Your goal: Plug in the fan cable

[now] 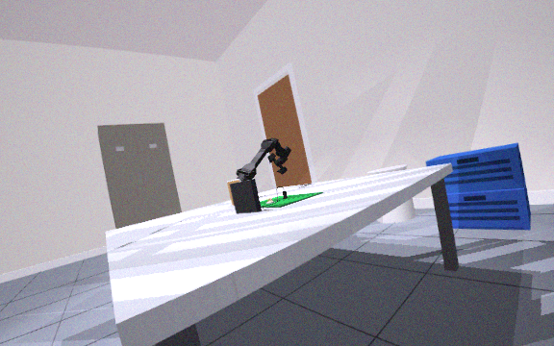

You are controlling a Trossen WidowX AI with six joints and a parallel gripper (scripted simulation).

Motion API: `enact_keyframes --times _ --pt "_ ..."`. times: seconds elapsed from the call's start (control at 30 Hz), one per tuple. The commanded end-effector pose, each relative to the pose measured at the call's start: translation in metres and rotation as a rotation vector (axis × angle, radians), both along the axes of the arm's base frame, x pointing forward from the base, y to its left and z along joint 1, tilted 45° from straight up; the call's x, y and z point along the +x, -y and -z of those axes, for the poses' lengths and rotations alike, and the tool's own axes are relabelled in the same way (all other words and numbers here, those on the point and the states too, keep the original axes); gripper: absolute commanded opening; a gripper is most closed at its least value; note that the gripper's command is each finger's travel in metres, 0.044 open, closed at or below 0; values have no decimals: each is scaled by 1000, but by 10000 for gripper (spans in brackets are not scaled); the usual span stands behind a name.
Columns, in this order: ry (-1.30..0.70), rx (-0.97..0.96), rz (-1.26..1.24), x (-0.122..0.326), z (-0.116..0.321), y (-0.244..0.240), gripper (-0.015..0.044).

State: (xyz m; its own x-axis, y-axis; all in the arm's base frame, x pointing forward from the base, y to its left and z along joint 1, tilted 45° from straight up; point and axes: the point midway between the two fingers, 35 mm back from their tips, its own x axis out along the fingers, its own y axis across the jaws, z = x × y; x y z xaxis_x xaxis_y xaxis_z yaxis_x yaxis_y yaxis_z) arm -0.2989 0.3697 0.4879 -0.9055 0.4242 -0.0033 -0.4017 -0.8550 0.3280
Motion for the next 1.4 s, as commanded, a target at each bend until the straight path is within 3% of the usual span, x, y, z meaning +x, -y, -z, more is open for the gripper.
enact_keyframes --times 0.0,0.33,0.63,1.07,1.37 --pt "6 -27 181 63 6 -41 440" --pt "13 -79 543 206 20 -96 440" --pt "8 -131 868 344 35 -103 440" --pt "-10 -295 1272 528 86 -52 440" --pt "20 -485 1439 622 149 14 440"
